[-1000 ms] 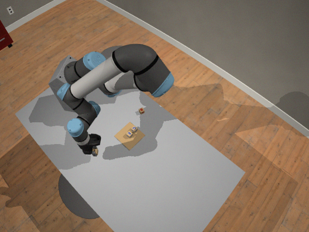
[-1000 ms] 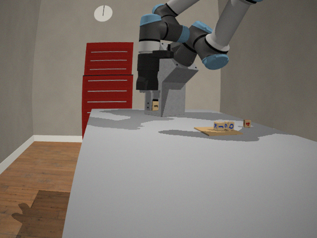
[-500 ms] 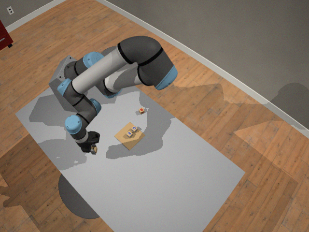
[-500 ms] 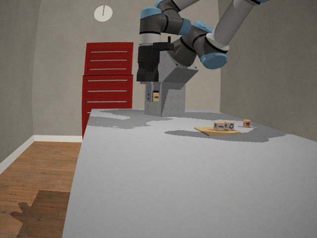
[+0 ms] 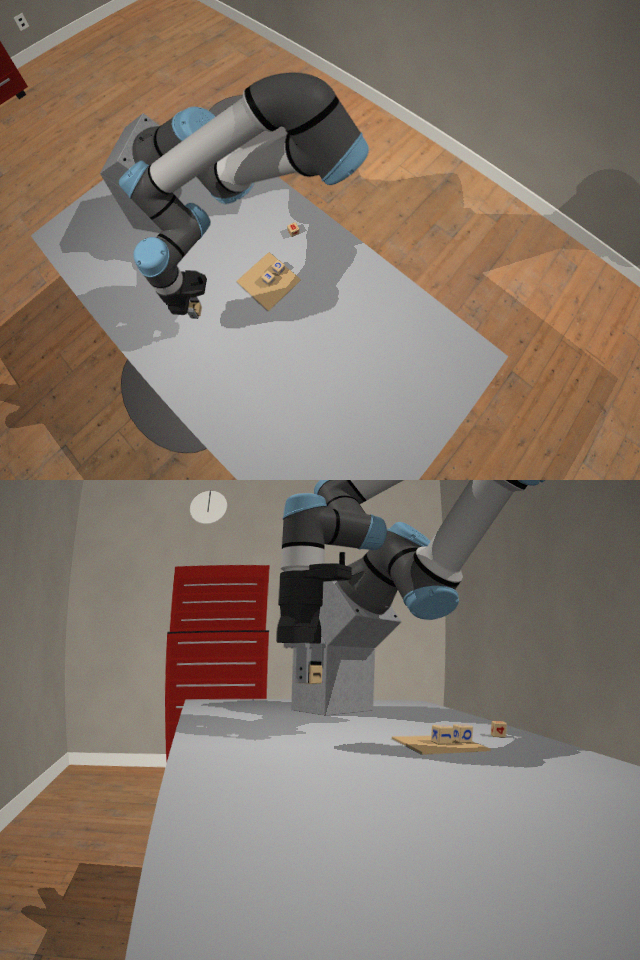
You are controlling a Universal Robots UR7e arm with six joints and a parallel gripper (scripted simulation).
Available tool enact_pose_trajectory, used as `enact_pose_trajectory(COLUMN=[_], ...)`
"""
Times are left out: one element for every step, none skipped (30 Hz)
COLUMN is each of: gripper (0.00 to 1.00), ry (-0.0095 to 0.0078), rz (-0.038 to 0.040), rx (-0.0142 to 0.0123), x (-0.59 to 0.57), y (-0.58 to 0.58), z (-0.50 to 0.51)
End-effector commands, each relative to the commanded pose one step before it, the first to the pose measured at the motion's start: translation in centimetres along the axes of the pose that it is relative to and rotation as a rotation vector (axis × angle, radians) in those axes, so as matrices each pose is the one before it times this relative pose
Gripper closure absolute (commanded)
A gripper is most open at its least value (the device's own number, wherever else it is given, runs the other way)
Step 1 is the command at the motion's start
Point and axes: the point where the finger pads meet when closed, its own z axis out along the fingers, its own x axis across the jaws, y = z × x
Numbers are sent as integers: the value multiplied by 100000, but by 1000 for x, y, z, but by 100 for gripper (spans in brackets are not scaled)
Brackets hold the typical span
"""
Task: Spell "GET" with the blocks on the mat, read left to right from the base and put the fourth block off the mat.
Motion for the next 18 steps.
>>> enact_pose_trajectory(gripper=[43,43,43,43,43,43,43,43,43,43,43,43,43,43,43,43,43,43], ry=[-100,-4,-14,-23,-18,0,0,-27,-15,-10,-10,-10,-9,-9,-8,-7,-5,-4], rz=[-5423,-2302,-2746,-3178,-2520,0,0,-3958,-2324,-1657,-1723,-1781,-1831,-1853,-1888,-1924,-1838,-1882], rx=[-223,-70,-91,-107,-77,0,0,-109,-57,-37,-36,-34,-32,-29,-27,-24,-20,-17], x=[-525,-156,-184,-208,-157,0,0,-242,-132,-90,-91,-91,-91,-89,-88,-86,-79,-78], y=[-1105,-449,-533,-615,-490,0,0,-770,-455,-325,-338,-350,-360,-365,-372,-380,-363,-372], z=[-26,-17,-19,-21,-16,0,0,-24,-14,-9,-10,-10,-10,-10,-10,-9,-9,-9])
